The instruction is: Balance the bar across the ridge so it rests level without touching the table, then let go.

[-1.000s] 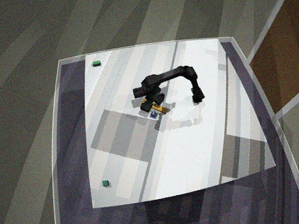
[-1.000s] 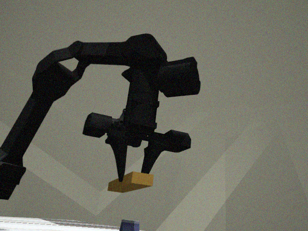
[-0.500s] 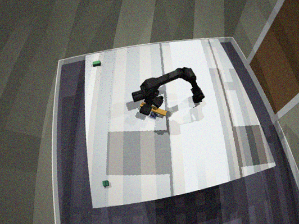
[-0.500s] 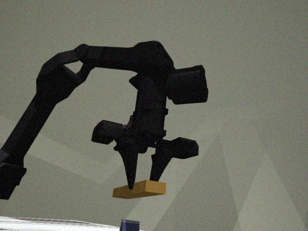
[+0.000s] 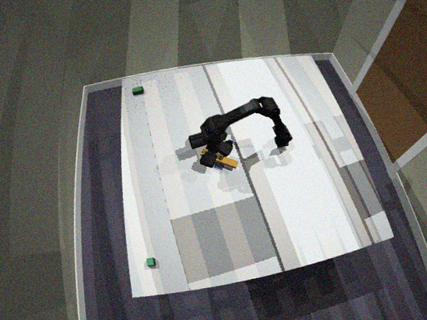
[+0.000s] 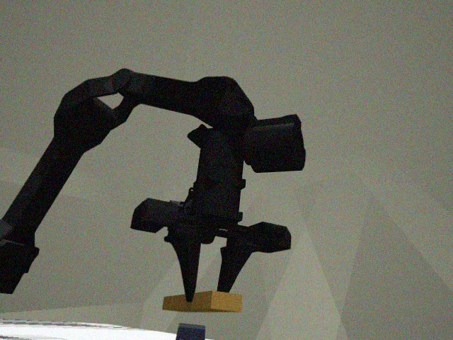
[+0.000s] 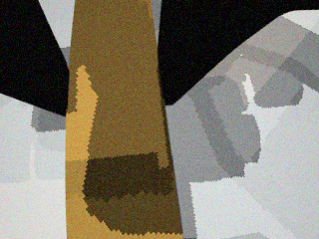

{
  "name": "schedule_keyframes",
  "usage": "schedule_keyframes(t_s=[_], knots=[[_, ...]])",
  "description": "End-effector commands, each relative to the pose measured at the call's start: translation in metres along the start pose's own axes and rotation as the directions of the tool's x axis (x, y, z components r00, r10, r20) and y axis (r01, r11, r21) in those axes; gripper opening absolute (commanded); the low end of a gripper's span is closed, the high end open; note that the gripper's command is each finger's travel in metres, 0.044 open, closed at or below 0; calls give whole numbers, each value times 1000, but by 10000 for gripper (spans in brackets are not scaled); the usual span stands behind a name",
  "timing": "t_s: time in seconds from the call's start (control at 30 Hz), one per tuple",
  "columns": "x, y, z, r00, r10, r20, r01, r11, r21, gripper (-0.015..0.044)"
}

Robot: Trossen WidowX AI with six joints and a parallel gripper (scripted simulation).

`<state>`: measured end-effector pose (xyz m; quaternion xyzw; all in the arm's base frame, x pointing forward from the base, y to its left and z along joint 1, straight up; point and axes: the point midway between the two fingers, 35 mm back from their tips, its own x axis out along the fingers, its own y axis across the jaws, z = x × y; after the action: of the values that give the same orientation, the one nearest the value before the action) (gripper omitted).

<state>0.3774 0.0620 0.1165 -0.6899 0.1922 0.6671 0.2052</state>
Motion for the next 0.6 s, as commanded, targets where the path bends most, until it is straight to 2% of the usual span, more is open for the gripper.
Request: schedule_keyframes(t_s=[0.0,0.57], knots=[[8,1,1,1000,6,2,-6,1000,-4,0],[8,1,1,1000,6,2,-6,1000,-4,0]])
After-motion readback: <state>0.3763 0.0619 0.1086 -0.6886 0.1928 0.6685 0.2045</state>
